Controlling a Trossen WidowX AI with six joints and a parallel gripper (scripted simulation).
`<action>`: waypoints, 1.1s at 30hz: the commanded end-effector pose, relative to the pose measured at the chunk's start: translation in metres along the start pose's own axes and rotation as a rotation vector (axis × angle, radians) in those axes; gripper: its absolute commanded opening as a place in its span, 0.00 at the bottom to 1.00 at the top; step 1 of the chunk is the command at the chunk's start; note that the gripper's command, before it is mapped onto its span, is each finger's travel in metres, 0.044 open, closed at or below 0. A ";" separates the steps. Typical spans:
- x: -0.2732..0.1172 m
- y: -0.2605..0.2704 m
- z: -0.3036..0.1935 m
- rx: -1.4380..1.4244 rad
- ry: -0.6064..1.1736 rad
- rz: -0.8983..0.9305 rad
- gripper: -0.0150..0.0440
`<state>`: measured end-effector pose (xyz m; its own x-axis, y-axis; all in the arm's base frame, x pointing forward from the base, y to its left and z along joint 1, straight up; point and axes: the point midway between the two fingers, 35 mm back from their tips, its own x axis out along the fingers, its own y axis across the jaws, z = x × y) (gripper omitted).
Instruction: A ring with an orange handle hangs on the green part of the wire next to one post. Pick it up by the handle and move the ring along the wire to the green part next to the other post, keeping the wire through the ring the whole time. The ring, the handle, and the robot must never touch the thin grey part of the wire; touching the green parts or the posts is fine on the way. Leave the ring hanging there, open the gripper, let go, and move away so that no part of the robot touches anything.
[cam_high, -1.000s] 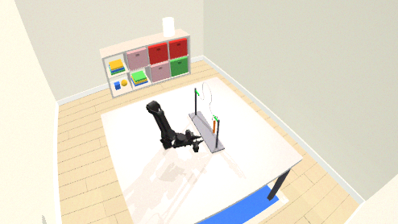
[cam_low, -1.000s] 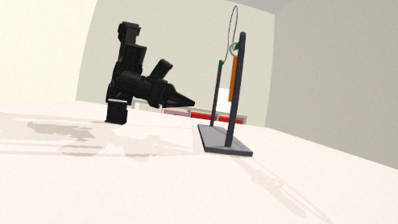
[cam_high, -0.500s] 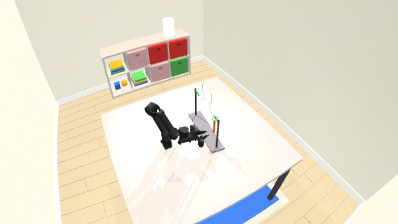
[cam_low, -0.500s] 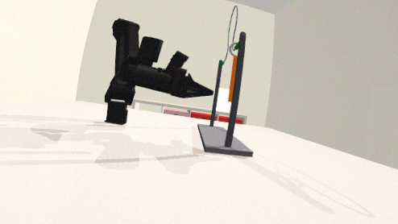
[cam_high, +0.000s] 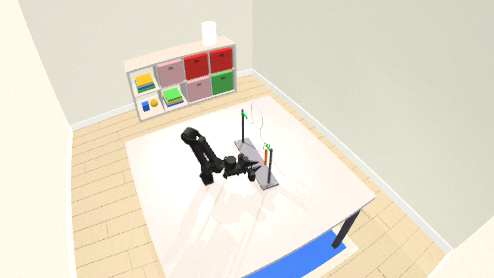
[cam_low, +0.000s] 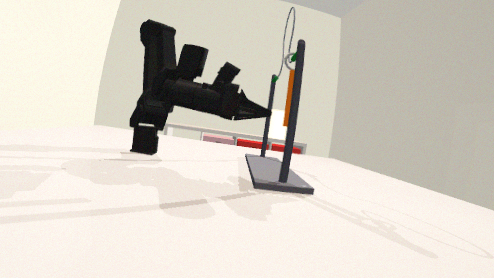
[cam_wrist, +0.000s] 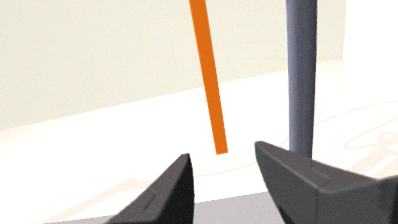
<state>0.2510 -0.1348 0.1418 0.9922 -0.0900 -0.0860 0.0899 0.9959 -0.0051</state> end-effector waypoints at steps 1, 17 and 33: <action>0.007 -0.003 0.005 -0.005 -0.009 -0.006 0.53; 0.031 -0.004 0.007 -0.005 -0.010 -0.006 0.53; 0.056 -0.003 0.006 -0.005 -0.013 -0.006 0.53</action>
<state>0.2994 -0.1406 0.1399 0.9924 -0.0903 -0.0835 0.0900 0.9959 -0.0069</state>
